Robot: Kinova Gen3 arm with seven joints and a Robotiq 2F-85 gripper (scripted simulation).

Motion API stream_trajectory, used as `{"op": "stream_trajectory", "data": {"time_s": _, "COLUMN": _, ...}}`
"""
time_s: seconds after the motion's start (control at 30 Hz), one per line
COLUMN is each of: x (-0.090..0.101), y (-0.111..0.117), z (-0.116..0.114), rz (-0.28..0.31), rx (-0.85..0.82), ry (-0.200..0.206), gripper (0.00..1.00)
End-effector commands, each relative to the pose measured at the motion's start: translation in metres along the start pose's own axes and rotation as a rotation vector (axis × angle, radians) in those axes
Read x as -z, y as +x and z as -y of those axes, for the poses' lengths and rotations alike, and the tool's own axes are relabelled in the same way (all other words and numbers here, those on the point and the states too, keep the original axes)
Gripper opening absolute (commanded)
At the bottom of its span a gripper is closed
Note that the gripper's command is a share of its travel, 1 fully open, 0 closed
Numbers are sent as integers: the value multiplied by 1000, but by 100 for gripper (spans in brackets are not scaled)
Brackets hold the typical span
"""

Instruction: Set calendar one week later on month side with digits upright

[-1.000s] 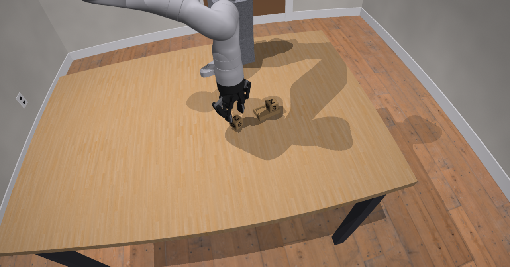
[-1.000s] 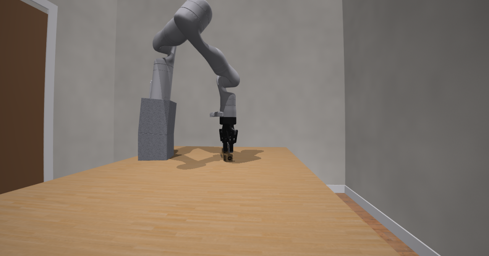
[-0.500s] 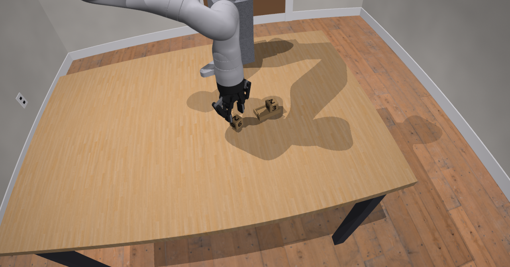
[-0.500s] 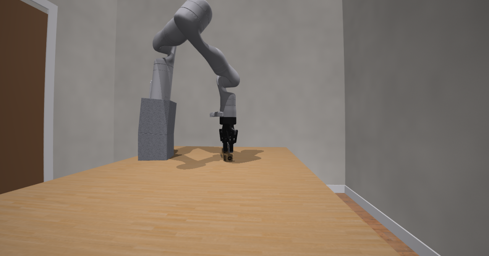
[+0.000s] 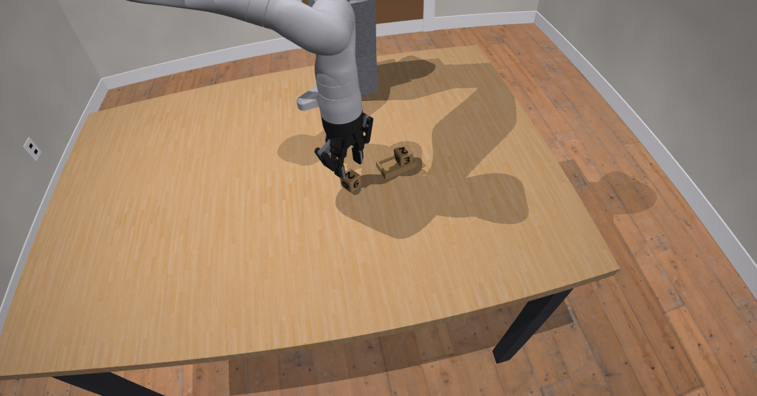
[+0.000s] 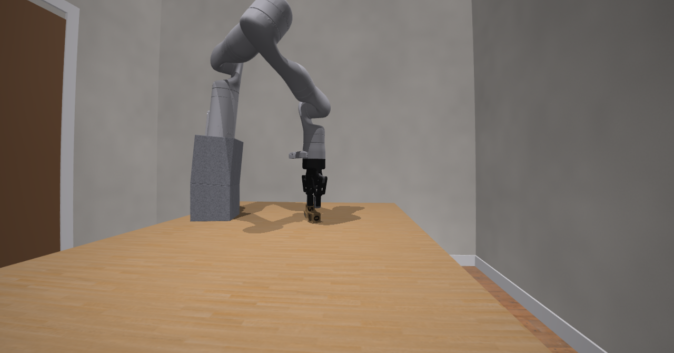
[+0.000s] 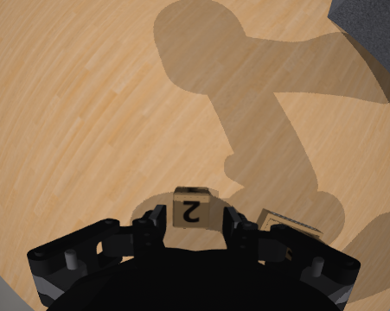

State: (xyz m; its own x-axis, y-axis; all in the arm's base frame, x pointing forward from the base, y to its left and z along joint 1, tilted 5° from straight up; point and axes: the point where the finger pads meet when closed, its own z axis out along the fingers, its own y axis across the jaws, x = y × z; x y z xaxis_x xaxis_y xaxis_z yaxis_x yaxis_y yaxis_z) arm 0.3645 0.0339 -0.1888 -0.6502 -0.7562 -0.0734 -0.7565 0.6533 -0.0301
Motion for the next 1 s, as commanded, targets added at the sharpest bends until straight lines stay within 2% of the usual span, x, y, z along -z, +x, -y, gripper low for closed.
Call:
{"op": "stream_trajectory", "data": {"time_s": 0.0, "x": 9, "y": -1, "z": 3, "rz": 3, "rx": 2, "ry": 7, "gripper": 48}}
{"op": "stream_trajectory", "data": {"time_s": 0.13, "x": 21, "y": -1, "z": 3, "rz": 3, "rx": 2, "ry": 7, "gripper": 48}}
{"op": "stream_trajectory", "data": {"time_s": 0.37, "x": 30, "y": -1, "z": 3, "rz": 3, "rx": 2, "ry": 7, "gripper": 48}}
{"op": "stream_trajectory", "data": {"time_s": 0.77, "x": 30, "y": 0, "z": 4, "rz": -18, "rx": 2, "ry": 8, "gripper": 48}}
{"op": "stream_trajectory", "data": {"time_s": 0.97, "x": 28, "y": 0, "z": 6, "rz": -105, "rx": 2, "ry": 10, "gripper": 48}}
